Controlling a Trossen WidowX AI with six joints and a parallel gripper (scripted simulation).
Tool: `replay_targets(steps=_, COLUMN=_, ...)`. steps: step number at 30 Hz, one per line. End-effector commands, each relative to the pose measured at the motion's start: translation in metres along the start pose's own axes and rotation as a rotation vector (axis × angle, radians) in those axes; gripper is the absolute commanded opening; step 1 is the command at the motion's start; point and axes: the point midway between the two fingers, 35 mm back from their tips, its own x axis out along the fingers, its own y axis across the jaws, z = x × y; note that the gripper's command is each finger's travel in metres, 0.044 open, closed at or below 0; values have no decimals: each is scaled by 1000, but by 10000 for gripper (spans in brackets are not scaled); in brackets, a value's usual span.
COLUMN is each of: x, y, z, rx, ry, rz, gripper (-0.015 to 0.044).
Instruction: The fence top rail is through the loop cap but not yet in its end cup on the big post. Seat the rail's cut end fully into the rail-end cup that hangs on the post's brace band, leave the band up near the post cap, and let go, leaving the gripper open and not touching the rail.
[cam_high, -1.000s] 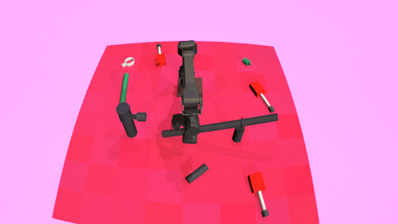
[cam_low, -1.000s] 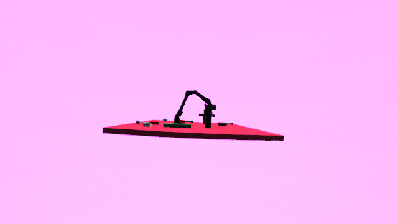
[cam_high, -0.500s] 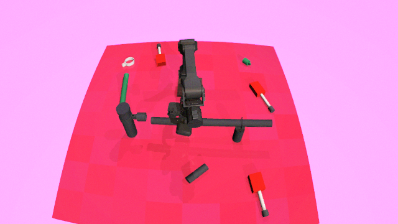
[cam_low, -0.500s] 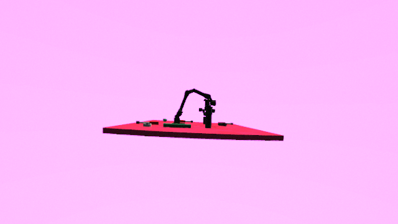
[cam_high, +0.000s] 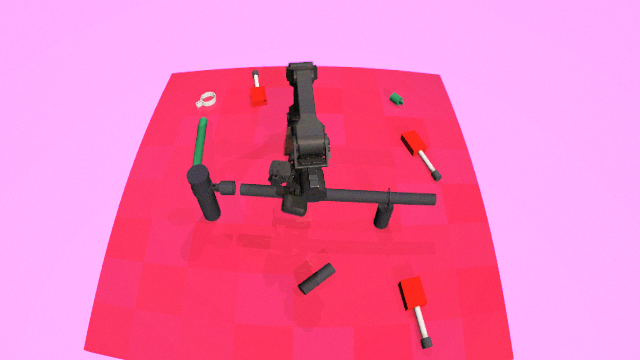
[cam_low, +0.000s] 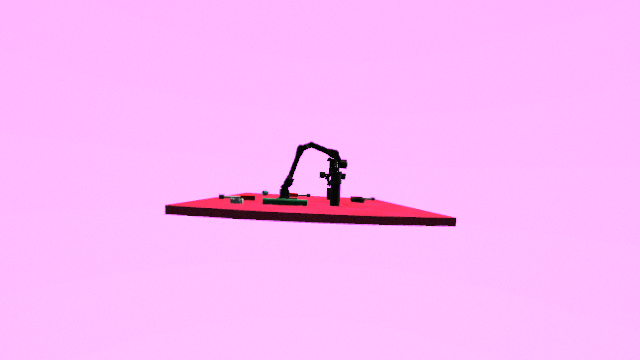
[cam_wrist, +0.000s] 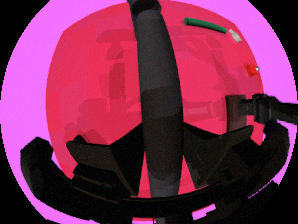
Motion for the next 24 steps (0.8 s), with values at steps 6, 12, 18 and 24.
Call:
replay_targets(steps=6, x=0, y=0, z=0, rx=0, ry=1, rz=0, gripper=0)
replay_targets(steps=12, x=-2, y=1, z=2, rx=0, ry=1, rz=0, gripper=0)
replay_targets(steps=18, x=-5, y=2, z=3, rx=0, ry=1, rz=0, gripper=0)
replay_targets(steps=24, x=-6, y=5, z=6, rx=0, ry=1, rz=0, gripper=0)
